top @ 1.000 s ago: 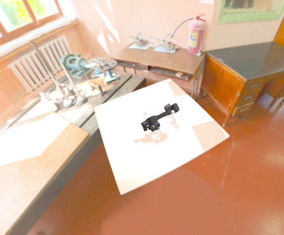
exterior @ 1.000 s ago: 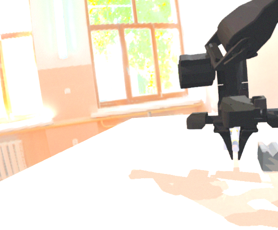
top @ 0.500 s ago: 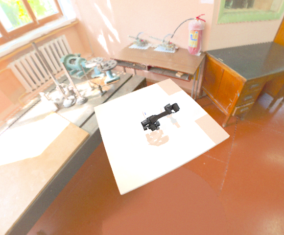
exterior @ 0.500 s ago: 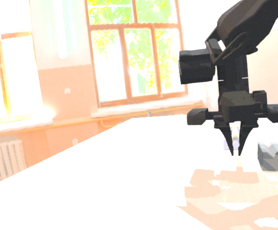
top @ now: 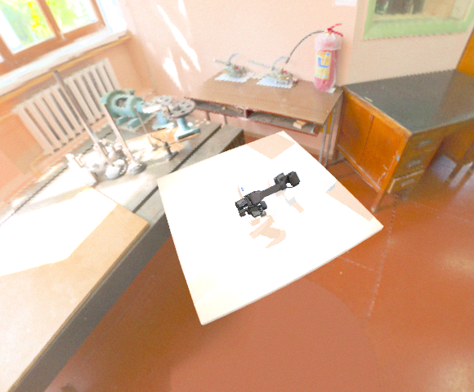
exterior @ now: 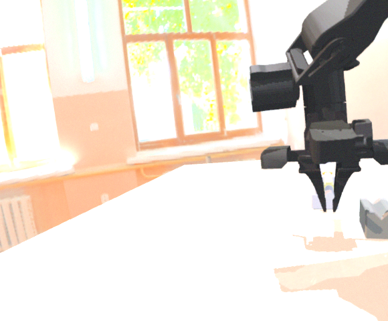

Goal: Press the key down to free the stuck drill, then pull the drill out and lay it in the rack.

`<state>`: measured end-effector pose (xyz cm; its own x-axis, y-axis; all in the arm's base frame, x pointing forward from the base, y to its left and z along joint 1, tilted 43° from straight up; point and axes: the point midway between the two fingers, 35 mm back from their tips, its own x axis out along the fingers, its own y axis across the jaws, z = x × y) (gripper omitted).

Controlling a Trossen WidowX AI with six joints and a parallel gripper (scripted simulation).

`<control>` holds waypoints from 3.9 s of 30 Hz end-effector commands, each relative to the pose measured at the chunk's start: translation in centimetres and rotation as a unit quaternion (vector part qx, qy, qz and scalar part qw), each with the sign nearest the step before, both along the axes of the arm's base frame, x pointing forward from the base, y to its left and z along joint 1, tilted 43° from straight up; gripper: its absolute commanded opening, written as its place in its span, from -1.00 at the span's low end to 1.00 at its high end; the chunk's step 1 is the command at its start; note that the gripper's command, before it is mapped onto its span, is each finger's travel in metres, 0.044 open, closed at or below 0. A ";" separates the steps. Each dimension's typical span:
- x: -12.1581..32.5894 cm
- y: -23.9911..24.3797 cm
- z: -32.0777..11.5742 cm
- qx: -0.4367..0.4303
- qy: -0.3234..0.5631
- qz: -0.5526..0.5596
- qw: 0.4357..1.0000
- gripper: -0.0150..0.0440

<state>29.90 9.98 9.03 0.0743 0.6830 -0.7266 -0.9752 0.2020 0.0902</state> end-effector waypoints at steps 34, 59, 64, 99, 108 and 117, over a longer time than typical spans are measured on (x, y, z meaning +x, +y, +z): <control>-2.2 -0.1 1.2 0.001 -0.003 0.001 1.000 -0.49; -6.7 1.4 2.7 0.001 -0.002 0.001 1.000 -0.49; -6.6 2.0 2.1 0.002 -0.002 0.001 1.000 -0.49; -6.3 5.2 -1.2 0.003 -0.002 0.001 1.000 -0.49; -6.3 5.1 -0.6 0.007 -0.004 0.001 1.000 0.22; -6.3 4.9 -0.5 0.006 -0.004 0.001 1.000 1.00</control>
